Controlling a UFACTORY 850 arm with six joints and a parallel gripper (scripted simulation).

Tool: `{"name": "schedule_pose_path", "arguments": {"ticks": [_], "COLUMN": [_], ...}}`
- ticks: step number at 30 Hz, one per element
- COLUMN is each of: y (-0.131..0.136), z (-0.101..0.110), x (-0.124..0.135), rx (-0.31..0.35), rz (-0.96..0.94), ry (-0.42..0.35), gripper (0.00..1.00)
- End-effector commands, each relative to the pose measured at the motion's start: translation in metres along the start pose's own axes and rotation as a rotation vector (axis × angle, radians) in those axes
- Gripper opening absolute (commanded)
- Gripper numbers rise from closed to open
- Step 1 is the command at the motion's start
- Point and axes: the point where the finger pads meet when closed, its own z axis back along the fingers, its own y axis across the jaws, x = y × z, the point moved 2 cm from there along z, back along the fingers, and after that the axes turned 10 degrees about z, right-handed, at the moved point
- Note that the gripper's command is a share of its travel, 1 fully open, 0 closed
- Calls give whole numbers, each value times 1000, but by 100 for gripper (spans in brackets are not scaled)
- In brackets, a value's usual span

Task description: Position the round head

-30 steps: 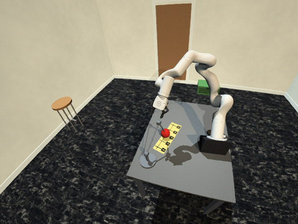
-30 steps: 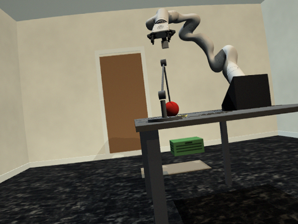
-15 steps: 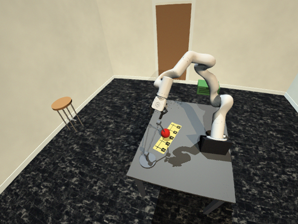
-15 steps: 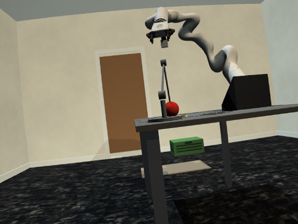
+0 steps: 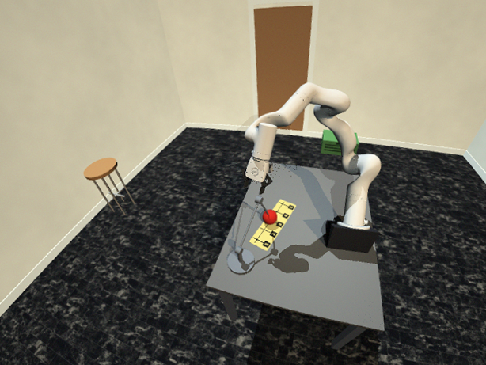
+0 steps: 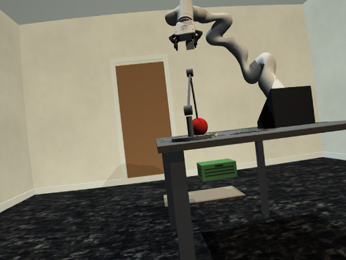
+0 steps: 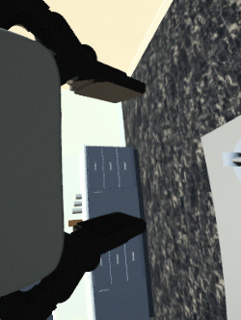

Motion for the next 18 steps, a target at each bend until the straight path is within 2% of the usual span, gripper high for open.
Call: {"name": "schedule_pose_path", "arguments": {"ticks": [1, 16, 18], "y": [-1, -2, -2], "z": [1, 0, 0], "x": [1, 6, 6], "rx": [12, 61, 61], "rz": [1, 6, 6], "ry": [51, 271, 271], "gripper": [100, 100, 100]}}
